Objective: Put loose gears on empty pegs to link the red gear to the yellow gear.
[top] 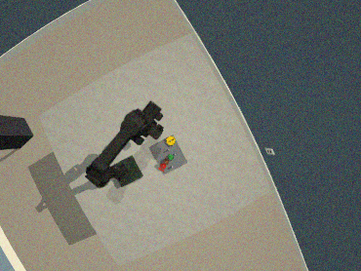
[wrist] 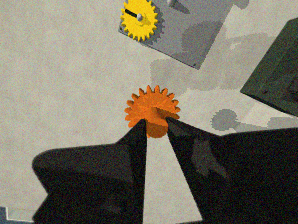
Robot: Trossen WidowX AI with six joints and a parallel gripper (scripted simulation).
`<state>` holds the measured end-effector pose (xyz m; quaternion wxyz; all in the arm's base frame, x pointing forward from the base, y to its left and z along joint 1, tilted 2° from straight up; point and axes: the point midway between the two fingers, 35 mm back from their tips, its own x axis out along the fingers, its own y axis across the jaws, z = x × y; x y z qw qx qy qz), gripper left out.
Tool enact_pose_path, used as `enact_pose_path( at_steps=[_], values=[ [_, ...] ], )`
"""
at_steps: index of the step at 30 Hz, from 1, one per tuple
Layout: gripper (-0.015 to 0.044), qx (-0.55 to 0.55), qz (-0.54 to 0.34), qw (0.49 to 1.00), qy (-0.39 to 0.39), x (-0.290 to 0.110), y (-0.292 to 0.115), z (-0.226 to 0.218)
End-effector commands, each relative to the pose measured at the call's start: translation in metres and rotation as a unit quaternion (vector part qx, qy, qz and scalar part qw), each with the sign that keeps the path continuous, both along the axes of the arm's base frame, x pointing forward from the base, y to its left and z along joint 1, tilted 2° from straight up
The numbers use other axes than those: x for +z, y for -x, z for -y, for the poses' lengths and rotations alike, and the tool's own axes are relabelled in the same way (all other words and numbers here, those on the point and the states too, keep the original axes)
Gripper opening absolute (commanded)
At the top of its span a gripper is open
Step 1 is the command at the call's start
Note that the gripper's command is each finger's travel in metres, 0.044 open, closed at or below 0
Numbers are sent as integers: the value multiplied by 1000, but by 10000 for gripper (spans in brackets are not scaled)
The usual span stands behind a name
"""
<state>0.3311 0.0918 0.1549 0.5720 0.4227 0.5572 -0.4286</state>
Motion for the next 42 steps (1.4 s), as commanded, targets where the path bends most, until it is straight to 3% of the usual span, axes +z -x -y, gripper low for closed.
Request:
enact_pose_path(
  at_steps=[1,42],
  values=[
    [0,2,0,1000,-1,-5,-2,10],
    [0,4,1,1000,3,-46,-7,112]
  ],
)
